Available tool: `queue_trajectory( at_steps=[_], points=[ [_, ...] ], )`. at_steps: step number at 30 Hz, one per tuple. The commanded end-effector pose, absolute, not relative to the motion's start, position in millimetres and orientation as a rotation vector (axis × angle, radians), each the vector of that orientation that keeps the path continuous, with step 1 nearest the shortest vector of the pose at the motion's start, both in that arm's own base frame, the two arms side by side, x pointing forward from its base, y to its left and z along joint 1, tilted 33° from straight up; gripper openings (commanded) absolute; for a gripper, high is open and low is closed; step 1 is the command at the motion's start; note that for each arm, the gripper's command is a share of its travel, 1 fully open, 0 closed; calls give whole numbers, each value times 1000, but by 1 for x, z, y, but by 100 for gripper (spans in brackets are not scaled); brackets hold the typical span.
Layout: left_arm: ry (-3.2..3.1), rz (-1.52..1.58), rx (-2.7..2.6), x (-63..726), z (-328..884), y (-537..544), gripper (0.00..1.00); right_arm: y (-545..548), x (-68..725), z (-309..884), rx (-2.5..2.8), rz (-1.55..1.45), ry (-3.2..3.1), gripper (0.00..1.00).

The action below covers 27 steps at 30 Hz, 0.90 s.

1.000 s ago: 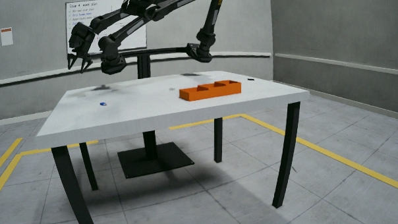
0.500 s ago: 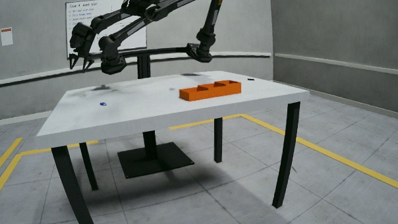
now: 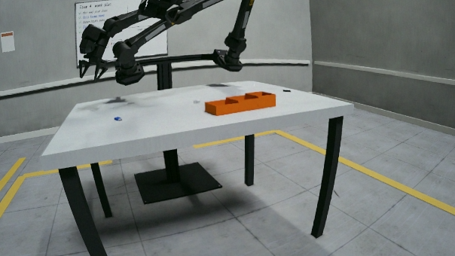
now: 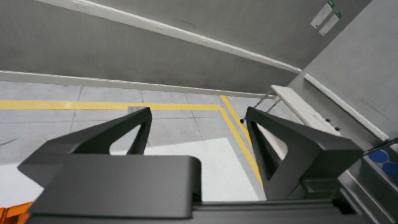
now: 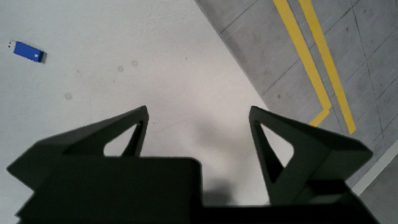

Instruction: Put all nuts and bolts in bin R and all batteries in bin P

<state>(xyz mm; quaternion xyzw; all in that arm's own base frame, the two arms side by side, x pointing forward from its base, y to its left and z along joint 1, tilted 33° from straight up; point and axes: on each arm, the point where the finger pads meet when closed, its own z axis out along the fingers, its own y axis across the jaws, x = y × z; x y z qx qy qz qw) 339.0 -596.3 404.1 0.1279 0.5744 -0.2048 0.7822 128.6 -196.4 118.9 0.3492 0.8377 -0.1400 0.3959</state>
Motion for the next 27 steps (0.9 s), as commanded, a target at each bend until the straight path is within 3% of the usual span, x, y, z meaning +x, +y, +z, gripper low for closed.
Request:
queue_trajectory(
  at_steps=[1,27],
  points=[
    [1233,-452,270,336,411,-596,100,-207,126,154,877,-406,2094,100],
    [1233,-452,270,336,411,-596,100,-216,112,249,1034,-425,2116,100]
  ],
)
